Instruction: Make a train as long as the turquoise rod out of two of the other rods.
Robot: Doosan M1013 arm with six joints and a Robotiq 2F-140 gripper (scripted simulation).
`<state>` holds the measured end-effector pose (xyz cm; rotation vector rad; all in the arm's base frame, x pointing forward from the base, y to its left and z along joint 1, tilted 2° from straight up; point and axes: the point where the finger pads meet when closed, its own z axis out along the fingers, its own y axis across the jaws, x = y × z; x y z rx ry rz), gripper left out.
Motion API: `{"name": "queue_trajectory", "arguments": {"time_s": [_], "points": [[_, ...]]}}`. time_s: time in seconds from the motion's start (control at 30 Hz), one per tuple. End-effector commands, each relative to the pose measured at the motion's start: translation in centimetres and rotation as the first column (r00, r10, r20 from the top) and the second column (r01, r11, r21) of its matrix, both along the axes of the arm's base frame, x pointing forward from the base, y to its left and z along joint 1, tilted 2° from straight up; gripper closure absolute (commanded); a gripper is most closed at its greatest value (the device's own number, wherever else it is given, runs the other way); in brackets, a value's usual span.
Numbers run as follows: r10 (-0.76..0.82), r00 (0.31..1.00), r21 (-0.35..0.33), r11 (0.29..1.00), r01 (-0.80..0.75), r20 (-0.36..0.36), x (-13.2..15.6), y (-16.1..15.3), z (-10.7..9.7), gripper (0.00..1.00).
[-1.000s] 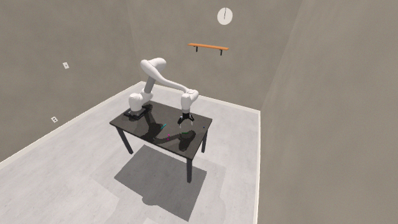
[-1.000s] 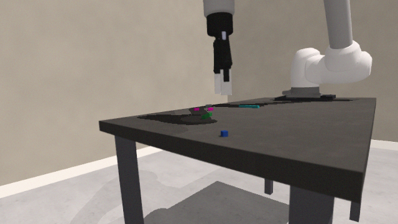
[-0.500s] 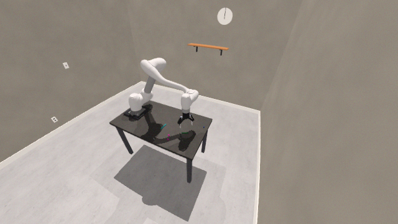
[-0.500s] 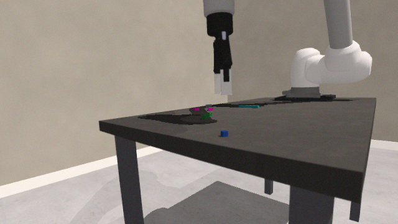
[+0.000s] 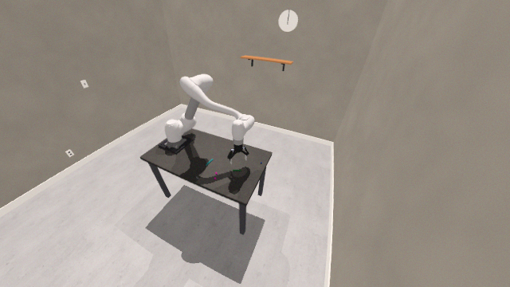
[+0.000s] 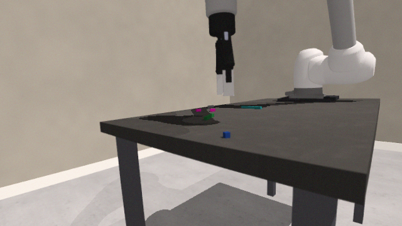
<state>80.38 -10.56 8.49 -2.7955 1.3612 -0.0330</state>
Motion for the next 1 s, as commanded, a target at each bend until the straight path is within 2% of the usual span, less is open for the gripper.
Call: {"name": "queue_trajectory", "arguments": {"time_s": [0.0, 0.33, 0.53, 0.73, 0.97], "points": [[0.000, 1.000, 0.000, 1.000, 0.000, 0.000, 0.0, 0.0, 0.0, 0.00], [0.003, 1.000, 0.000, 1.000, -0.003, 0.000, 0.0, 0.0, 0.0, 0.00], [0.063, 0.998, -0.002, 0.998, -0.063, 0.001, 0.4, 0.1, 0.0, 0.00], [0.321, 0.947, -0.011, 0.947, -0.320, 0.005, 1.9, 0.7, 0.2, 0.00], [0.581, 0.814, -0.023, 0.813, -0.581, 0.006, 3.6, 1.4, 0.3, 0.00]]}}
